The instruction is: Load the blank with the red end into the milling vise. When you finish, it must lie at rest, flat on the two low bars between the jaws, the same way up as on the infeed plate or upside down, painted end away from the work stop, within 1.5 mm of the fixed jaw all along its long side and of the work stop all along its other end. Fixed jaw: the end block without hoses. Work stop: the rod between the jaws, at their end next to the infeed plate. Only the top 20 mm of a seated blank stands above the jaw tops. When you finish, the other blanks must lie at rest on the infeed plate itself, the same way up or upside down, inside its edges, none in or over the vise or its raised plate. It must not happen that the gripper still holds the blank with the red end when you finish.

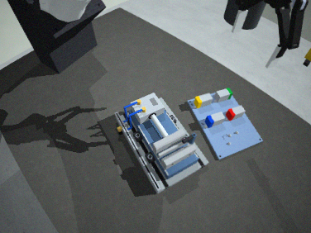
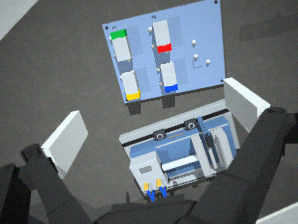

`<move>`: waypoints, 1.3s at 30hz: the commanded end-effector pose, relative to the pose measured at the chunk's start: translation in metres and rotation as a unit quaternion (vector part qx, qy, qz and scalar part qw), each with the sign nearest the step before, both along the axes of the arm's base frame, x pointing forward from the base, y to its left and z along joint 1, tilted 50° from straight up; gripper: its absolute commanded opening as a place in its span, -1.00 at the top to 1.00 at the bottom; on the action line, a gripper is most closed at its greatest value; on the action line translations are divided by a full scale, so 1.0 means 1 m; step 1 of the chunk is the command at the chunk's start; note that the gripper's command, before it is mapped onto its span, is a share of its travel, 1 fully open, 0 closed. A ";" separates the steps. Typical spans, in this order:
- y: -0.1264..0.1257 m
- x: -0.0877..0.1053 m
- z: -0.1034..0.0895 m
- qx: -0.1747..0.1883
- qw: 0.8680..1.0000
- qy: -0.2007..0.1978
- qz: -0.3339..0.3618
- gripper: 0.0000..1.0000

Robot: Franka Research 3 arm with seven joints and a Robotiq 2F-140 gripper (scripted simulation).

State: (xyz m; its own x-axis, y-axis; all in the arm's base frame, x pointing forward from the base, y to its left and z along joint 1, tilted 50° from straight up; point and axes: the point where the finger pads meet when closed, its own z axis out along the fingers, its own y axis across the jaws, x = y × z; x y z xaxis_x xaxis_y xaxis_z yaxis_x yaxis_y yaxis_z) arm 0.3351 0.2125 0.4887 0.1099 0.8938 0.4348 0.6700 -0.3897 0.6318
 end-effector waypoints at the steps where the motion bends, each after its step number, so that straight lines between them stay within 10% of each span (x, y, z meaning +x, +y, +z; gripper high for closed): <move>1: -0.006 -0.012 -0.015 0.005 1.000 0.000 -0.003 -1.00; 39: -0.004 -0.008 -0.009 0.006 1.000 0.000 -0.003 -1.00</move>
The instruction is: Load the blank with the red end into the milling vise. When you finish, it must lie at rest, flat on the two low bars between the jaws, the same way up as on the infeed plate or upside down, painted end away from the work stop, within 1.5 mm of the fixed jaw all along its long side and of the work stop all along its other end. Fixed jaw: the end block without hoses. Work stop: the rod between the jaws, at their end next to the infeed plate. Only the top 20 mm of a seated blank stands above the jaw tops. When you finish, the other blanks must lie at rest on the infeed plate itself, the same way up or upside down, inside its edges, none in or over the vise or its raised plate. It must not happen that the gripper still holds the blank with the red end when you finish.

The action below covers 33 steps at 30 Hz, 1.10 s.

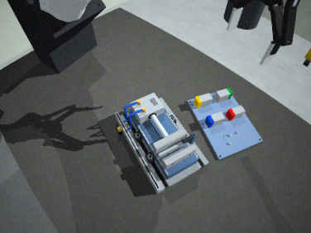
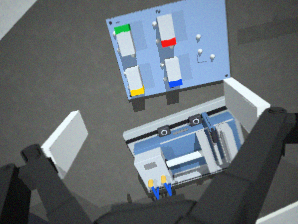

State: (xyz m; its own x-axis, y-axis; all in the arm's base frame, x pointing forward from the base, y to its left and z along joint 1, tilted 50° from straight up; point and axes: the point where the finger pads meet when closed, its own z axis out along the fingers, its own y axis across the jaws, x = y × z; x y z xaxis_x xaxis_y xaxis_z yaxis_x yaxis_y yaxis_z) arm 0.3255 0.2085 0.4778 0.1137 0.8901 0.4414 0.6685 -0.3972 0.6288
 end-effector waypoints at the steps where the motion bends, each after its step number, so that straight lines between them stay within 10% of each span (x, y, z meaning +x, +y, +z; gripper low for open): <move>1: 0.000 0.002 0.002 0.002 1.000 0.000 -0.001 -1.00; 33: 0.001 0.005 0.006 0.002 1.000 0.000 -0.001 -1.00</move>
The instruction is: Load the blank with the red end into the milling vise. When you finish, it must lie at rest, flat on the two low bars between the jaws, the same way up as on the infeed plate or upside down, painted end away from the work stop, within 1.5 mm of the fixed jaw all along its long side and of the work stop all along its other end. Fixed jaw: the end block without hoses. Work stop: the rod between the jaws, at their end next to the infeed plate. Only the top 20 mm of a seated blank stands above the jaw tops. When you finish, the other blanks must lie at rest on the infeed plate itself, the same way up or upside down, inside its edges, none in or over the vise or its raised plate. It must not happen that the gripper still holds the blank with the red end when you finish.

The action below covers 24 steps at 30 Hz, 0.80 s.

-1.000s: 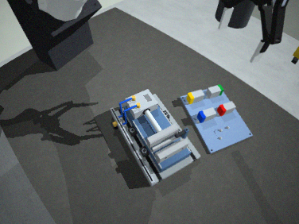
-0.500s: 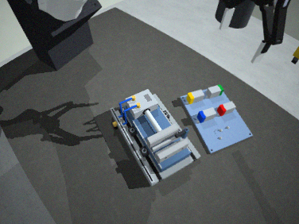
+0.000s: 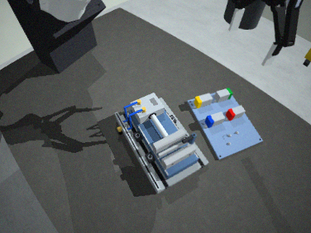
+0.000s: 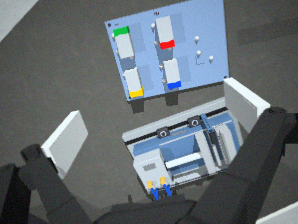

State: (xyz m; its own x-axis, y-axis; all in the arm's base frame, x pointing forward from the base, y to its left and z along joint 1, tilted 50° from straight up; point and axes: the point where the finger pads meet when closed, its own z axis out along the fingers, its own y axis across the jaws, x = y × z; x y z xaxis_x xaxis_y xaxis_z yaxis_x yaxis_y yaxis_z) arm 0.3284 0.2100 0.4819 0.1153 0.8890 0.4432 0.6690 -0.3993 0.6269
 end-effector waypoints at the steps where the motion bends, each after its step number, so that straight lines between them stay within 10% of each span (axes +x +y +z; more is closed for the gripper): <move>1: 0.000 0.002 0.002 0.001 1.000 -0.001 -0.001 -1.00; 24: 0.000 0.002 0.002 0.001 1.000 -0.001 -0.001 -1.00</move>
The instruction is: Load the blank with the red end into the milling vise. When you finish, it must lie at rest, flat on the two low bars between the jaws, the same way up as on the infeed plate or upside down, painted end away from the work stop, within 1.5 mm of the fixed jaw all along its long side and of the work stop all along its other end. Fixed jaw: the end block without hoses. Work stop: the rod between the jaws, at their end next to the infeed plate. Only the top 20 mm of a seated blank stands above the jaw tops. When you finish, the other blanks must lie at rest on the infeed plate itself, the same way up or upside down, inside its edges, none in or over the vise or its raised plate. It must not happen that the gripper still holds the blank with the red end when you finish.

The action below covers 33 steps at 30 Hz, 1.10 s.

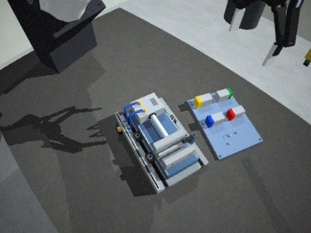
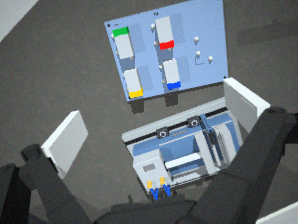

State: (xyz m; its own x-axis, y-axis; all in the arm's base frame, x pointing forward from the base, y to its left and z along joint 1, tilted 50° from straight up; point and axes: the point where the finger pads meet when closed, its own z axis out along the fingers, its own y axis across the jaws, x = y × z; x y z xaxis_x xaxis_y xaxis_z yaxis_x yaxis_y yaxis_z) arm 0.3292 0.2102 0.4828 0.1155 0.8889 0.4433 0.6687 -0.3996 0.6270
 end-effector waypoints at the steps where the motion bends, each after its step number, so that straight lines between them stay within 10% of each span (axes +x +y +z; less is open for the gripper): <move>1: 0.000 0.001 0.001 0.001 1.000 -0.001 0.000 -1.00; 33: -0.004 0.006 0.006 0.000 1.000 0.000 0.000 -1.00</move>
